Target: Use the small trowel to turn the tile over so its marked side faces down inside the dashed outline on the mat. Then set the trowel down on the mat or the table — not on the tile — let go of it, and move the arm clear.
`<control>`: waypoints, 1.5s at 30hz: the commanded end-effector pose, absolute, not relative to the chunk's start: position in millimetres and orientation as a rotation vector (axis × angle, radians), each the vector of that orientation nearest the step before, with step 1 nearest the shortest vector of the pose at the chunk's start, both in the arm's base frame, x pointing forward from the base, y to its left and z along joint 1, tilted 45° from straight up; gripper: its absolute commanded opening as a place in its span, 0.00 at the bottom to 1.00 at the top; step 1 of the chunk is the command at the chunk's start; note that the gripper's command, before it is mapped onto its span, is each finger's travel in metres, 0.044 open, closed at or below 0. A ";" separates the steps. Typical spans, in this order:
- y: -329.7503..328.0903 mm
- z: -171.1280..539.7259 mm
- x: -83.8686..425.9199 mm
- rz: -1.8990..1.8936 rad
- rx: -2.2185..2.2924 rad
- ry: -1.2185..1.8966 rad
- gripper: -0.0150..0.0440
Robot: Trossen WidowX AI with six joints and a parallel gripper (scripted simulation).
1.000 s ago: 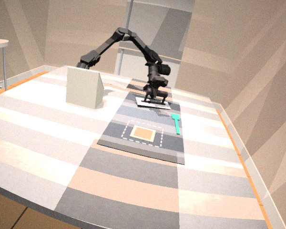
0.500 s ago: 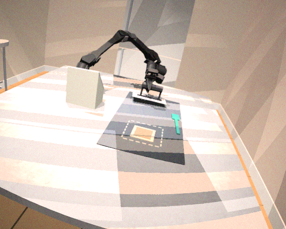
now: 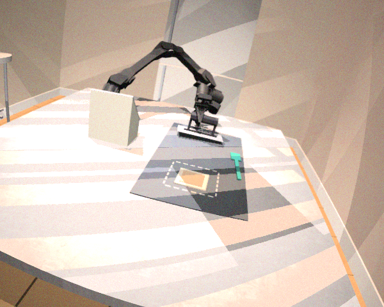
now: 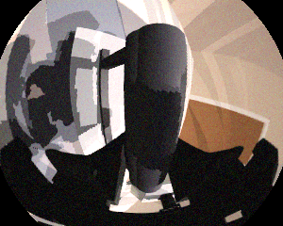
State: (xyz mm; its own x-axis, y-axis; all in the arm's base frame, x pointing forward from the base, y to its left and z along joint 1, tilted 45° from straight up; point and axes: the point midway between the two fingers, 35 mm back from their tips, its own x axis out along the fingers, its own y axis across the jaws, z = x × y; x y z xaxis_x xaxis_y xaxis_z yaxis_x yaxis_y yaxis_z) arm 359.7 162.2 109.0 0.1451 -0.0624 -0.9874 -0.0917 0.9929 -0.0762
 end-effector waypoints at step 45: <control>180.2 140.2 357.1 0.009 -0.120 1.414 0.76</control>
